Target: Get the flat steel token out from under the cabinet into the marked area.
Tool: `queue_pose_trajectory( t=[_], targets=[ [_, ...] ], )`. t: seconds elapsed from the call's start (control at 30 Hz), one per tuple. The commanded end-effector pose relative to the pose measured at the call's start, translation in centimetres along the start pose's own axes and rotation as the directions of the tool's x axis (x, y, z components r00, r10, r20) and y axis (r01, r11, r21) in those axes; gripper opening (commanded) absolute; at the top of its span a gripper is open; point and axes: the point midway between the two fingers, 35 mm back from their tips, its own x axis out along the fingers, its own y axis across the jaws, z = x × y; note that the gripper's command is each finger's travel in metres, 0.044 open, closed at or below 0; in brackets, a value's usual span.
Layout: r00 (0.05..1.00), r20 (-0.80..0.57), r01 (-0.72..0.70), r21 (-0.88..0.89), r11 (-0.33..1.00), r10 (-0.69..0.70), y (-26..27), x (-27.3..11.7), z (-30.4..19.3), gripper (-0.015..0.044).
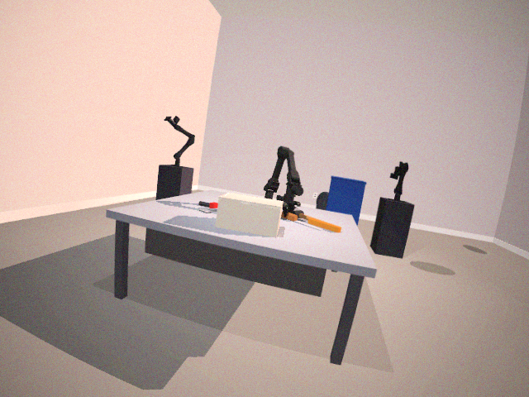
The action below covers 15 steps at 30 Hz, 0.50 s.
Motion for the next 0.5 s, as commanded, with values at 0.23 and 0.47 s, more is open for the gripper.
queue_pose_trajectory(
  t=[0.23,0.47],
  targets=[
    [1.000,0.000,-0.002,0.091,0.996,0.003,0.01,-0.01,-0.08,0.0000],
    [1.000,0.000,-0.003,0.144,0.990,0.003,-0.01,-0.01,-0.11,0.0000]
  ],
)
